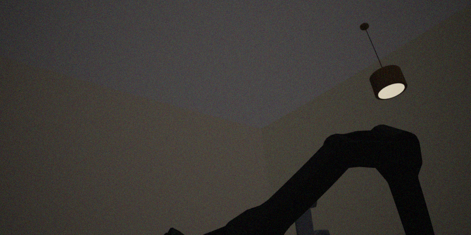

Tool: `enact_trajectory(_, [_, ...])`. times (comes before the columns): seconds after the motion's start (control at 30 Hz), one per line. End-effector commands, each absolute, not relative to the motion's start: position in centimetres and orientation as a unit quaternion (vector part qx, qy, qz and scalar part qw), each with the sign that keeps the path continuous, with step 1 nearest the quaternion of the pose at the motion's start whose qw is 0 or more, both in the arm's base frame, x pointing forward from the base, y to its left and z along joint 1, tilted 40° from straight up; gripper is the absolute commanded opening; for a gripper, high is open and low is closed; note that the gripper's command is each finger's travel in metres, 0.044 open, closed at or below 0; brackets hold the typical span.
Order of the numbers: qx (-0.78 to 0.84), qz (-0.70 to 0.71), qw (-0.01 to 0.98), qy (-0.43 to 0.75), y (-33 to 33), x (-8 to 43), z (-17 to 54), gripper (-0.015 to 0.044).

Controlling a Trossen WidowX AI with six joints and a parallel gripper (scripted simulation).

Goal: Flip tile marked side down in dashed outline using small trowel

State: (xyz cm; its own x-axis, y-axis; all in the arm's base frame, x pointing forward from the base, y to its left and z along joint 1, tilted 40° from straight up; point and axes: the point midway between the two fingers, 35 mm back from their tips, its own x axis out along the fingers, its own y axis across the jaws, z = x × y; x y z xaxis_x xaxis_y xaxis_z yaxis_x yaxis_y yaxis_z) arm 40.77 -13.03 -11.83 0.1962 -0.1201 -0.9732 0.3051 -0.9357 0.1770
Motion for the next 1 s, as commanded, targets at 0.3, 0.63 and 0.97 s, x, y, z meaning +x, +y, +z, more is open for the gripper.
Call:
enact_trajectory(0.3, [0.756, -0.63, 0.17, 0.054, -12.7, 40.8, -12.4, 0.0158])
enact_trajectory(0.63, [0.756, -0.63, 0.17, 0.054, -12.7, 40.8, -12.4, 0.03])
enact_trajectory(0.97, [0.756, -0.63, 0.17, 0.055, -12.5, 40.4, -10.4, 0.03])
